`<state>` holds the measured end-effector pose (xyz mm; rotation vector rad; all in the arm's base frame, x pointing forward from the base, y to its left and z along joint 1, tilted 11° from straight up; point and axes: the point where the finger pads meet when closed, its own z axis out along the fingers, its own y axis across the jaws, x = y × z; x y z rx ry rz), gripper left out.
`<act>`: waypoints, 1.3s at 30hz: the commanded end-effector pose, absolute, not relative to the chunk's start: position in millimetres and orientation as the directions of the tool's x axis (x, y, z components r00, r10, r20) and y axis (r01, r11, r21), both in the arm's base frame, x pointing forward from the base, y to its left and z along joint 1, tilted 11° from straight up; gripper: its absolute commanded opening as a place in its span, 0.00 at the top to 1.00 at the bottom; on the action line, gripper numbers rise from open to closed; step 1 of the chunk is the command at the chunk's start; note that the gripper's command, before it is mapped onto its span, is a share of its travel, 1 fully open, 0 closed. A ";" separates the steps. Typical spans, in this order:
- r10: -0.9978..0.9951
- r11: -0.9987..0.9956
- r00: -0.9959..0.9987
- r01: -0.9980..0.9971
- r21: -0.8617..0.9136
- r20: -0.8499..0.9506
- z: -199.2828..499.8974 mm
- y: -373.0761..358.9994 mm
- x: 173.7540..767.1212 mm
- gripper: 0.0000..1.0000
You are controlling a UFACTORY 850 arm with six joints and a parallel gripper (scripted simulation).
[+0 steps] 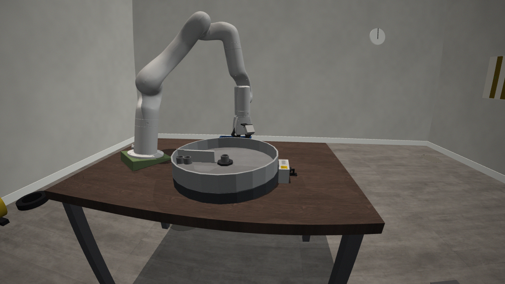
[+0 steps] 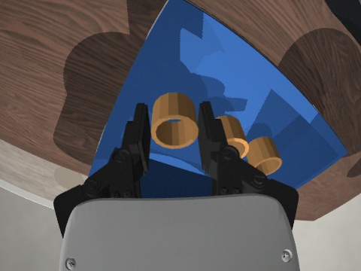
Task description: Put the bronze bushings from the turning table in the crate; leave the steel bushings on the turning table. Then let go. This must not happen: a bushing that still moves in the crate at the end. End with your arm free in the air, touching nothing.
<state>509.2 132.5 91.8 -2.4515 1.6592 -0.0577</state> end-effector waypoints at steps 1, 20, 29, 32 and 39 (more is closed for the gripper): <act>-0.924 -0.361 0.376 -0.917 -0.172 -0.068 92.6 132.6 510.0 0.59; -0.924 -0.361 0.376 -0.917 -0.172 -0.069 108.2 130.6 507.8 0.59; -0.924 -0.361 0.376 -0.917 -0.172 -0.069 134.6 127.1 504.2 0.59; -0.924 -0.361 0.376 -0.917 -0.172 -0.069 150.4 125.1 502.1 0.59; -0.924 -0.361 0.376 -0.917 -0.172 -0.069 150.4 125.1 502.1 0.59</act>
